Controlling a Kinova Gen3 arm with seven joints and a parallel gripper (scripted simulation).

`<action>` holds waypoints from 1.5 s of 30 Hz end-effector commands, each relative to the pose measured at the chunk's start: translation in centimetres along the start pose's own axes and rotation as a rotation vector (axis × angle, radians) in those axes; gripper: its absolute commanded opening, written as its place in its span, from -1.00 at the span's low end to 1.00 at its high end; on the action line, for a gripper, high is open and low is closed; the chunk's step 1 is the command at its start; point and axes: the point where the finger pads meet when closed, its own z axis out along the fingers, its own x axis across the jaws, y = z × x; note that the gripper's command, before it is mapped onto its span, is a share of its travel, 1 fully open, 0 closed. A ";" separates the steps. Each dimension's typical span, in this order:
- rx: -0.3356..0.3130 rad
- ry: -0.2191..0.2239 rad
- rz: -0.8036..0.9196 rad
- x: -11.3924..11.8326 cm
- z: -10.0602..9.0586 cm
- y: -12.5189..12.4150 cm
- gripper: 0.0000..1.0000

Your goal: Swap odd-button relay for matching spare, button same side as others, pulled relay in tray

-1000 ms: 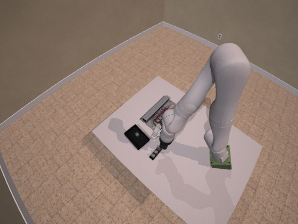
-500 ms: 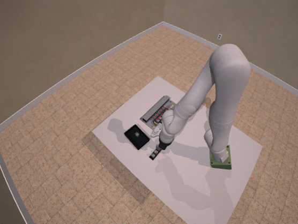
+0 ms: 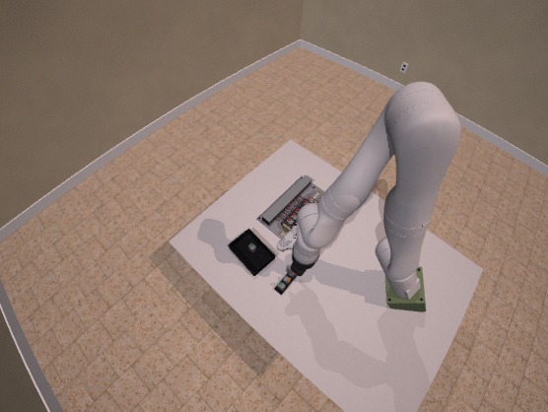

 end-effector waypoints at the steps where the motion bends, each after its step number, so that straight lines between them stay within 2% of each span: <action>1: 0.001 -0.001 0.015 0.0 0.0 0.0 1.00; 45: 0.000 -0.002 0.617 0.0 0.0 0.0 1.00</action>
